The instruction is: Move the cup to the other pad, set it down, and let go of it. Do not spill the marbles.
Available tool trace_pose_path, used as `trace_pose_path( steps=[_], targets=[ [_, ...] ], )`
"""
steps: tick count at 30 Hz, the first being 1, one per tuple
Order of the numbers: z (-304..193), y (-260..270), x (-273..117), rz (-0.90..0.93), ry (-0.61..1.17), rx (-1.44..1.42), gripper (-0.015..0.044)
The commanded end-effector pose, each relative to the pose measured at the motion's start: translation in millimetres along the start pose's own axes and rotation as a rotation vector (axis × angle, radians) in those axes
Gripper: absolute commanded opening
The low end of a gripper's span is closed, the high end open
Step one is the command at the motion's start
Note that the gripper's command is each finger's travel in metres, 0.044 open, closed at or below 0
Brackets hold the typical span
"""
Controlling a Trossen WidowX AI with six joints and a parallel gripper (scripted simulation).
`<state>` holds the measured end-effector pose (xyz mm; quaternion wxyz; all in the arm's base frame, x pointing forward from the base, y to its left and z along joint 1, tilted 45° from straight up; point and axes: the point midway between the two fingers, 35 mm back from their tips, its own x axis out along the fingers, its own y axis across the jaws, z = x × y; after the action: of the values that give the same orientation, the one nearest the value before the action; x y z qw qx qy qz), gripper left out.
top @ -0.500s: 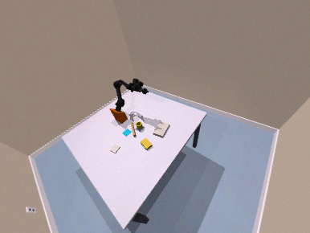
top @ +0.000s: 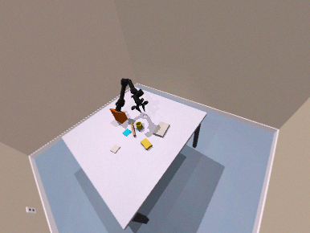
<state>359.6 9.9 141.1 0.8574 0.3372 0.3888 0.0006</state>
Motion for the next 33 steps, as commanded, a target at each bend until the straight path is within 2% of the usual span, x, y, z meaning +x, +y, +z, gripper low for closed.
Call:
trace_pose_path(
  steps=[1,8,11,33],
  targets=[
    [-35,-29,27,-0.077,0.247,0.311,0.0167],
    [-104,-71,49,-0.333,0.679,1.011,0.0167],
    [-123,-79,50,-0.445,0.801,1.254,0.0167],
    [-140,-73,64,-0.455,0.807,1.271,0.0167]
  ],
)
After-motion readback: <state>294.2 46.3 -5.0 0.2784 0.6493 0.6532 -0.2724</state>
